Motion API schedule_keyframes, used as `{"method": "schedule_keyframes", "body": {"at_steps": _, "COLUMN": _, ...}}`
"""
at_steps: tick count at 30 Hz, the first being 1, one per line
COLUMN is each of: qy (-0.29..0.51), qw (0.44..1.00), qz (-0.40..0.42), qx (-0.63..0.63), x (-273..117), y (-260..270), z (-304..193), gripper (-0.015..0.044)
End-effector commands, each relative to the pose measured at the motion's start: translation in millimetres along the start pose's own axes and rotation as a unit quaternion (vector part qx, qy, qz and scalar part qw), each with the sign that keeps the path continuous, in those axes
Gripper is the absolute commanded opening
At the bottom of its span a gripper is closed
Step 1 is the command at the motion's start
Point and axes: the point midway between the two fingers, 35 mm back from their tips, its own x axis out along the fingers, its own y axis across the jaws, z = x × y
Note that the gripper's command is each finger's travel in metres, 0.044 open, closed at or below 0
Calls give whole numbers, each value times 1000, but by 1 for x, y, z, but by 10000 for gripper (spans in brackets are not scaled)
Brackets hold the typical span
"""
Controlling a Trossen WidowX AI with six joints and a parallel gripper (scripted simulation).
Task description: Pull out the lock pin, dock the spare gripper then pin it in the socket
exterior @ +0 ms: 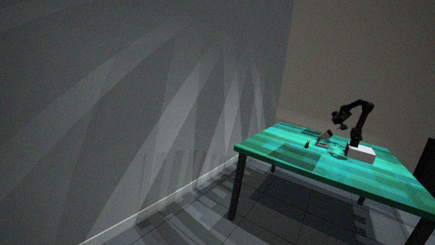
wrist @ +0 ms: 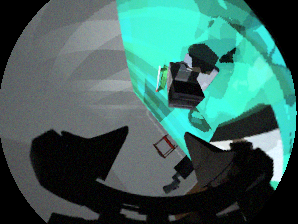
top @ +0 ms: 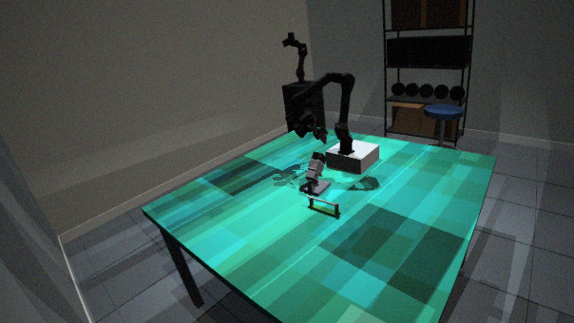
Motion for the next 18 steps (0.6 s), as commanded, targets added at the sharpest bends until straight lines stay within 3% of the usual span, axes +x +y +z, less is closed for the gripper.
{"method": "schedule_keyframes", "body": {"at_steps": 1, "qy": 2, "qw": 1000, "qz": 0, "qx": 1, "x": 0, "y": -1, "z": 1, "gripper": 440}}
{"method": "schedule_keyframes", "body": {"at_steps": 11, "qy": -21, "qw": 1000, "qz": -20, "qx": 2, "x": 58, "y": 5, "z": -41, "gripper": 180}}
{"method": "schedule_keyframes", "body": {"at_steps": 18, "qy": -23, "qw": 1000, "qz": -19, "qx": -1, "x": 87, "y": 17, "z": -77, "gripper": 180}}
